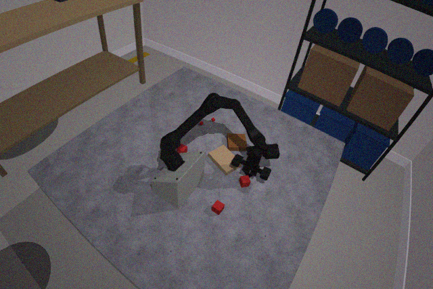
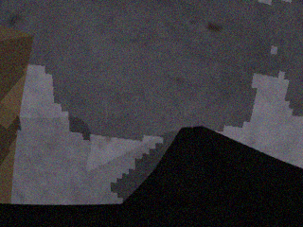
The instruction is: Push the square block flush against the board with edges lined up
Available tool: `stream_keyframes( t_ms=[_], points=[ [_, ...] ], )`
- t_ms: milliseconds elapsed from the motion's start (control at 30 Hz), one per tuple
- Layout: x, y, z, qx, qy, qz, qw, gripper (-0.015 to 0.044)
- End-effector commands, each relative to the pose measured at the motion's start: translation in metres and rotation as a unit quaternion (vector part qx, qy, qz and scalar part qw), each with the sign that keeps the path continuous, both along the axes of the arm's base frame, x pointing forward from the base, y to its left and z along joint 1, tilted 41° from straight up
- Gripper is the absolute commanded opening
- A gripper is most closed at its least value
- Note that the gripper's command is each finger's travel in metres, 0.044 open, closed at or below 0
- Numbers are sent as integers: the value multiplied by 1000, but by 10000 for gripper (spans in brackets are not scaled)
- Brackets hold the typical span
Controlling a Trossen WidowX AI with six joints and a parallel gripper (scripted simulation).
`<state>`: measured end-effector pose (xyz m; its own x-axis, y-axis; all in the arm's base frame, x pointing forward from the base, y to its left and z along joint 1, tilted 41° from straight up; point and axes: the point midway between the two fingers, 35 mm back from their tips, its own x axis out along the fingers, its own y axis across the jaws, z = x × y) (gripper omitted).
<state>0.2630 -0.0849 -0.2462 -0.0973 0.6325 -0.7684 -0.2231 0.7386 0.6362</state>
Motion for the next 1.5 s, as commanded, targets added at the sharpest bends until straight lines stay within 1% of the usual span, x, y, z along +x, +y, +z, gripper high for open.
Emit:
stream_keyframes(
  t_ms=[0, 400, 567, 1467],
  points=[
    [-7, -2, 1, -1, -1, 1, 1000, 0],
    [-26, -4, 1, -1, -1, 2, 1000, 0],
    [-27, -4, 1, -1, -1, 2, 1000, 0],
    [13, 5, 4, 0, -2, 2, 1000, 0]
  ],
)
